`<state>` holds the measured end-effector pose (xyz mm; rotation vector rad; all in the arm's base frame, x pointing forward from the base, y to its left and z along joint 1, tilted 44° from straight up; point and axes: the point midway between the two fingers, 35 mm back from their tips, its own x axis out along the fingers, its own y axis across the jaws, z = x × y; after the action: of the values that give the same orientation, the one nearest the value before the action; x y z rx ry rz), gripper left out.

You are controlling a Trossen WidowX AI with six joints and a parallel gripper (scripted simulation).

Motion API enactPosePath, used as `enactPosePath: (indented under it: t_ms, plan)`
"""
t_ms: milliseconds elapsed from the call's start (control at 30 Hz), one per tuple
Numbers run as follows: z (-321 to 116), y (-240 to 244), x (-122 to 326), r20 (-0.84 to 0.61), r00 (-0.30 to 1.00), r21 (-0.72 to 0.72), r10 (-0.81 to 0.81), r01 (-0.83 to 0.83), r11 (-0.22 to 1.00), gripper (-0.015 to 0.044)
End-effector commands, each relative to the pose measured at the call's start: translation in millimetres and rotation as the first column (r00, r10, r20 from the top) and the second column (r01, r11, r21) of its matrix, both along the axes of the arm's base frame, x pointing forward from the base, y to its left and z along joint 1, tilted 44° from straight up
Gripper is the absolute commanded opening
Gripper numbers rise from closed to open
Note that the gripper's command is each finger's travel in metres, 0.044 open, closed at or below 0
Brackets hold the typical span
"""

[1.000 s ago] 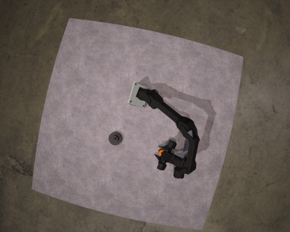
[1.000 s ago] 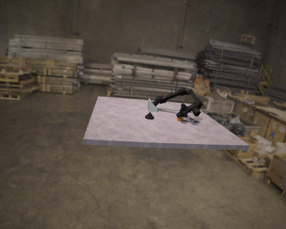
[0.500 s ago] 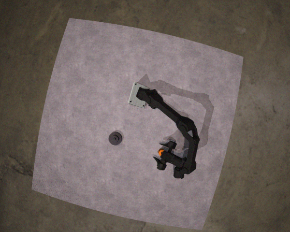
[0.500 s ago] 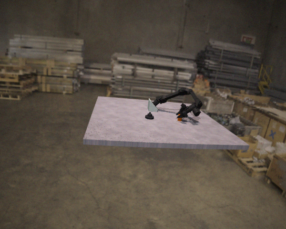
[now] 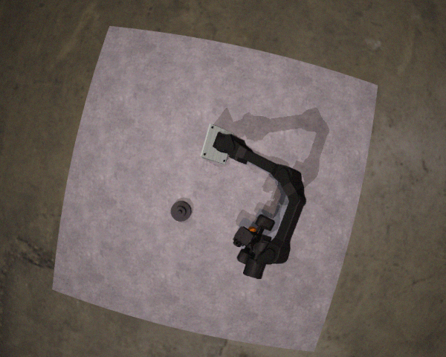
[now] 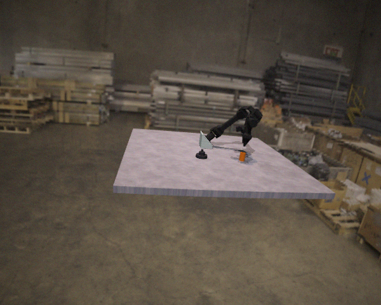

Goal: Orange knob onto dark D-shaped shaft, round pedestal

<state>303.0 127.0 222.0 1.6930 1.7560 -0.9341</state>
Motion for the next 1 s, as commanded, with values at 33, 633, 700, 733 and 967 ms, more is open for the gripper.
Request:
enactPosePath:
  t_ms: [33,633,700,733,967]
  plan:
    - [8.2,0.7,-1.3,0.027,1.000,0.082,0.005,-0.007,0.997,0.0440]
    - [8.0,0.9,-1.0,0.667,0.419,-0.167,0.616,-0.722,0.672,0.0440]
    - [8.0,0.9,-0.7,0.719,0.236,-0.261,0.653,-0.780,0.569,0.0440]
    - [7.9,0.9,-0.6,0.736,0.141,-0.311,0.662,-0.799,0.515,0.0440]
    - [7.5,0.3,-3.4,0.732,-0.288,-0.543,0.618,-0.794,0.274,0.0440]
